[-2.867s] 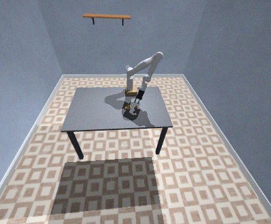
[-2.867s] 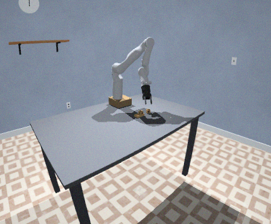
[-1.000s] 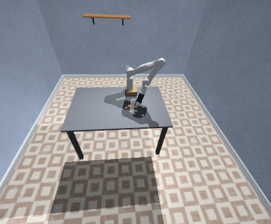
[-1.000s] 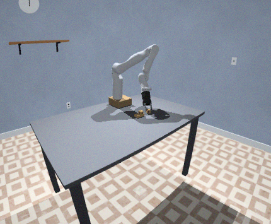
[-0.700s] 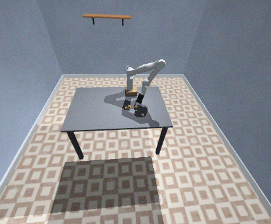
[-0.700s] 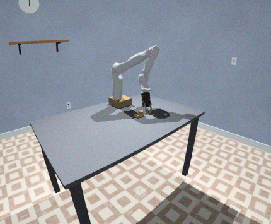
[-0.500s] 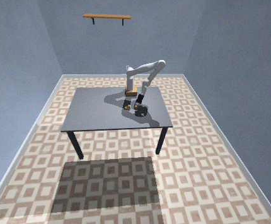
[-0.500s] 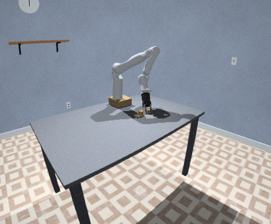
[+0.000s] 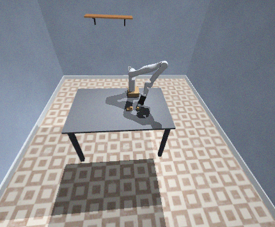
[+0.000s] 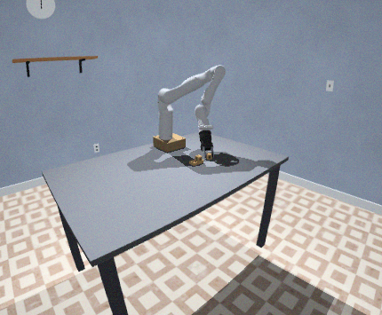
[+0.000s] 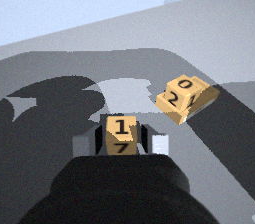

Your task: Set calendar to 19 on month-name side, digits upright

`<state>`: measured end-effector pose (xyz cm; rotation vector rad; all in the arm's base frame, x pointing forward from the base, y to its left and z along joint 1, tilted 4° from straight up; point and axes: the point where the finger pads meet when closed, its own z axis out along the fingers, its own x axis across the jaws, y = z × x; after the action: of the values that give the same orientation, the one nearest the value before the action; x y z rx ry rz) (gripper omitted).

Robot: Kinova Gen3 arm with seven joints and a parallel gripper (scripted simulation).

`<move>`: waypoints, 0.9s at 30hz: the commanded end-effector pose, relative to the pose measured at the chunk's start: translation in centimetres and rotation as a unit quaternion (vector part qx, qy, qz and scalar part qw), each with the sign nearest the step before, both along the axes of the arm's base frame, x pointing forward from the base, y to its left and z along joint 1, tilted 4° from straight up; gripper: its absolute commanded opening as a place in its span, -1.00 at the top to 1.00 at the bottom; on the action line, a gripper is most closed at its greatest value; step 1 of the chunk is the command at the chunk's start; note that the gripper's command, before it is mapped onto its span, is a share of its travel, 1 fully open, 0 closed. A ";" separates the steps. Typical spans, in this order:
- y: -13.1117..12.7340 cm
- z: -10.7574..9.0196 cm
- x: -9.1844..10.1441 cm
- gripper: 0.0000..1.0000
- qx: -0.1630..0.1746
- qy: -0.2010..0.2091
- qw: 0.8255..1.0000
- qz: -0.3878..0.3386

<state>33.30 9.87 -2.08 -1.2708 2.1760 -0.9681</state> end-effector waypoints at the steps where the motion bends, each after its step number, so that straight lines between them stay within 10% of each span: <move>1: 0.0 0.0 0.0 -0.74 0.000 0.000 1.000 0.000; 22: 0.0 0.0 0.0 -0.74 0.000 0.000 1.000 0.000; 23: 0.0 0.0 0.0 -0.14 0.000 0.000 1.000 0.000; 27: 0.0 0.0 0.0 -0.14 0.000 0.000 1.000 0.000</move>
<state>33.30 9.87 -2.08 -1.2708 2.1760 -0.9682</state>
